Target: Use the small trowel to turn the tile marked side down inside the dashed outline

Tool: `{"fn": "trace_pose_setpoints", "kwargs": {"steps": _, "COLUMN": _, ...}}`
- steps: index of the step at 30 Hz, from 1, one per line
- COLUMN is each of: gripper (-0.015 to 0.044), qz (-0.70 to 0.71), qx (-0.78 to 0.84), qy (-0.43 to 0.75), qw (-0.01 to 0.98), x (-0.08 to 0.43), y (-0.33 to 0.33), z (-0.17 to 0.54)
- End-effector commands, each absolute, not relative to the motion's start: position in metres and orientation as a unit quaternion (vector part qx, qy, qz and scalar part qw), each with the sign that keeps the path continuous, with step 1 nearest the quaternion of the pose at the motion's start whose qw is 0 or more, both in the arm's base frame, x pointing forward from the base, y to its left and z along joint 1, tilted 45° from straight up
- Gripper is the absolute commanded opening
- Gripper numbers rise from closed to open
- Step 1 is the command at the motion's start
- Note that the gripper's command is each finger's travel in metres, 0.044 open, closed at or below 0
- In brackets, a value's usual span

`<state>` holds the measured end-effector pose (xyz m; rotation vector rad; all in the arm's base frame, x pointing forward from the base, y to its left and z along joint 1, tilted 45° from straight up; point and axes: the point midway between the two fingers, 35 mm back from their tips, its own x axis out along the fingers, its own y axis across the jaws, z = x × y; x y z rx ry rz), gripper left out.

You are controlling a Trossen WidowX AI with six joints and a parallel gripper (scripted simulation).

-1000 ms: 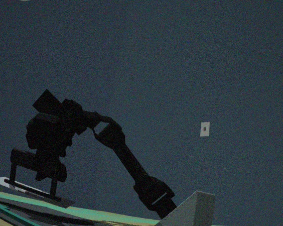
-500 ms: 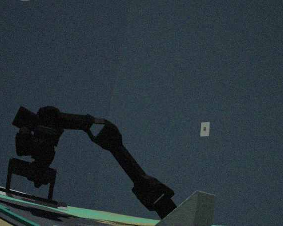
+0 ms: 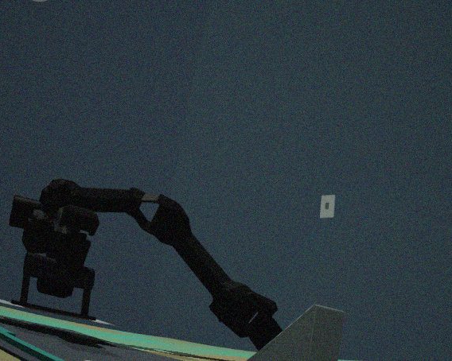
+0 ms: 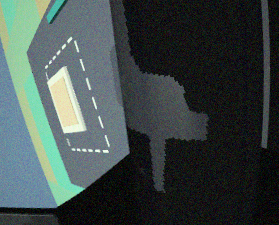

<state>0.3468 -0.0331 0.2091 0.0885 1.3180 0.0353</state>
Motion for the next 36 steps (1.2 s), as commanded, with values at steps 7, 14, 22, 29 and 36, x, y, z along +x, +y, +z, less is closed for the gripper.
{"fn": "trace_pose_setpoints", "kwargs": {"steps": 7, "gripper": 0.0000, "qz": 0.042, "qx": 0.039, "qy": 0.616, "qw": 0.786, "x": 0.344, "y": -0.030, "z": 0.214}}
{"fn": "trace_pose_setpoints", "kwargs": {"steps": 14, "gripper": 0.0000, "qz": 0.041, "qx": 0.039, "qy": 0.616, "qw": 0.786, "x": 0.346, "y": -0.037, "z": 0.207}}
{"fn": "trace_pose_setpoints", "kwargs": {"steps": 22, "gripper": 0.0000, "qz": 0.039, "qx": 0.038, "qy": 0.615, "qw": 0.786, "x": 0.349, "y": -0.046, "z": 0.198}}
{"fn": "trace_pose_setpoints", "kwargs": {"steps": 29, "gripper": 0.0000, "qz": 0.038, "qx": 0.037, "qy": 0.615, "qw": 0.787, "x": 0.350, "y": -0.054, "z": 0.190}}
{"fn": "trace_pose_setpoints", "kwargs": {"steps": 36, "gripper": 0.0105, "qz": 0.038, "qx": 0.037, "qy": 0.615, "qw": 0.787, "x": 0.351, "y": -0.055, "z": 0.189}}
